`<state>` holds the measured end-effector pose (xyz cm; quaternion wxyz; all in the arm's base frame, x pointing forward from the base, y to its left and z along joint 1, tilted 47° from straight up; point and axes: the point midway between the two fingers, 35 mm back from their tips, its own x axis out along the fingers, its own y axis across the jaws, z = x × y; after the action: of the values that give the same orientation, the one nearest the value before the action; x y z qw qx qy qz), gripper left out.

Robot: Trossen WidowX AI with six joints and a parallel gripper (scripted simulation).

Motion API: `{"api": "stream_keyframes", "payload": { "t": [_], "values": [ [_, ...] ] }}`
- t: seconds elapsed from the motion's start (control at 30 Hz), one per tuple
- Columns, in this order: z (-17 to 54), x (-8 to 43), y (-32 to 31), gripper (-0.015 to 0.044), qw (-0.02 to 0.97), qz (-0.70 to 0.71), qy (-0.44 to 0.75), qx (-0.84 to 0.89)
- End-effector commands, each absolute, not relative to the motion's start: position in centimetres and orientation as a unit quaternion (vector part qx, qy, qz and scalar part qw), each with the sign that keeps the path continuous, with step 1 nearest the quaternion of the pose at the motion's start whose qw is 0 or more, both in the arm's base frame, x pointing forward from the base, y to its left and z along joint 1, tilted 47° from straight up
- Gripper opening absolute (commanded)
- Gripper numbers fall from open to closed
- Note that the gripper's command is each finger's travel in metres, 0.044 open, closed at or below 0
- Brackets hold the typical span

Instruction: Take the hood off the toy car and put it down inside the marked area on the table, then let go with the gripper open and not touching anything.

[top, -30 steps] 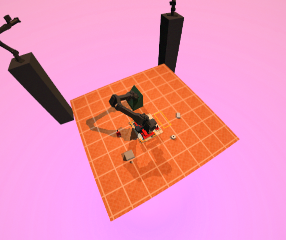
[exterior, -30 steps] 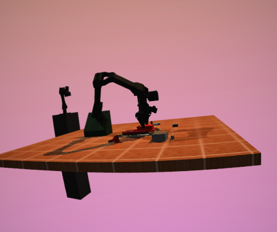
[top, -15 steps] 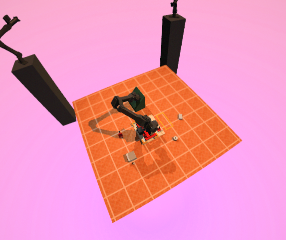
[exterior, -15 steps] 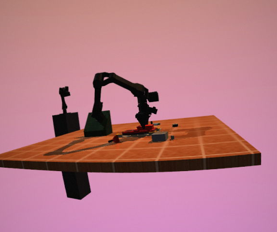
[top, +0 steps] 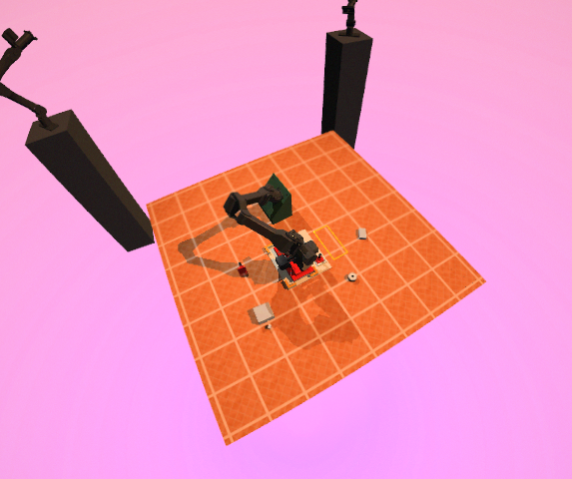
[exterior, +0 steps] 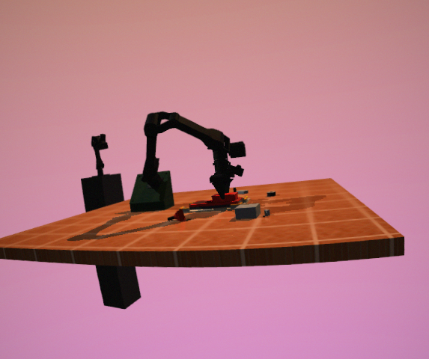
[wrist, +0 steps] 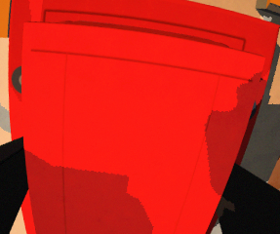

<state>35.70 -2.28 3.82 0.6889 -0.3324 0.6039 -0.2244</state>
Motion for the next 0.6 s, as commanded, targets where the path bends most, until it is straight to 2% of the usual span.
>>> {"api": "stream_keyframes", "payload": {
  "t": [0.0, 0.1, 0.57],
  "values": [
    [4.04, 35.69, -2.06, 0.0065, 0.69, -0.225, 0.603, -0.332],
    [4.16, 35.66, -1.92, 0.0, 0.69, -0.225, 0.603, -0.332],
    [4.76, 35.52, -1.25, 0.0, 0.69, -0.225, 0.603, -0.332]
  ]
}}
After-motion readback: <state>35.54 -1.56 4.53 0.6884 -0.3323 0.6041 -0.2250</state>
